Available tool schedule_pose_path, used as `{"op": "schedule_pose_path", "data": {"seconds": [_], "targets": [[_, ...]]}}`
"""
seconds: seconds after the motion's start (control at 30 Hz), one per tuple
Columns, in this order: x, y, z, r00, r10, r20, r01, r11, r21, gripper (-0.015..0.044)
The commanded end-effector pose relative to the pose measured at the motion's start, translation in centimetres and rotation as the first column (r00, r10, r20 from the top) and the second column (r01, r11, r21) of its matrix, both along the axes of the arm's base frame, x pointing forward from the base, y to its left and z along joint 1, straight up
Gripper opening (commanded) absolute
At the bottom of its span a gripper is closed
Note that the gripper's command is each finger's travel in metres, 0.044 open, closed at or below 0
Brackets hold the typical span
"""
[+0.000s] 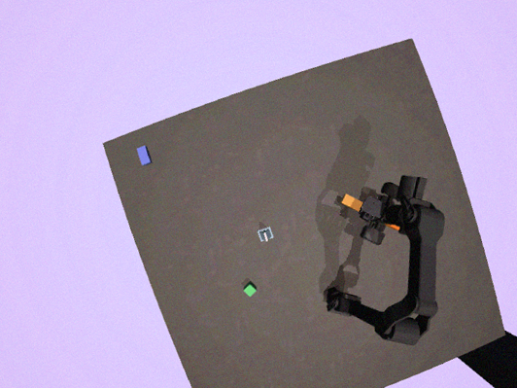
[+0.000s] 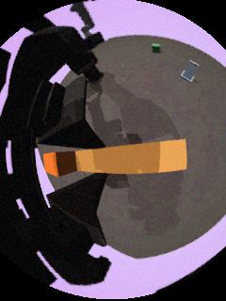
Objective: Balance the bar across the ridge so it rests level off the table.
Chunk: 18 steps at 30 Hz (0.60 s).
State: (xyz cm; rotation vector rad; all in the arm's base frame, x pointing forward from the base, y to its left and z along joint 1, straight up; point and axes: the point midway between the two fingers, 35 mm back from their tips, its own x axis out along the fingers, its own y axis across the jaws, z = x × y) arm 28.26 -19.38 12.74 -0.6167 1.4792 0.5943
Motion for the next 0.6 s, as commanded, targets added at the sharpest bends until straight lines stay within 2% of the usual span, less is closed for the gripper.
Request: {"op": "schedule_pose_path", "data": {"seconds": [0.0,0.27,0.57], "targets": [[0.1,0.0,1.4,1.0,0.005,0.014,-0.005,1.0,-0.006,0.0],[-0.1,0.2,2.8,1.0,0.007,0.014,-0.007,1.0,-0.005,0.0],[1.7,2.5,2.9,0.998,0.067,0.014,-0.067,0.998,-0.005,0.0]]}}
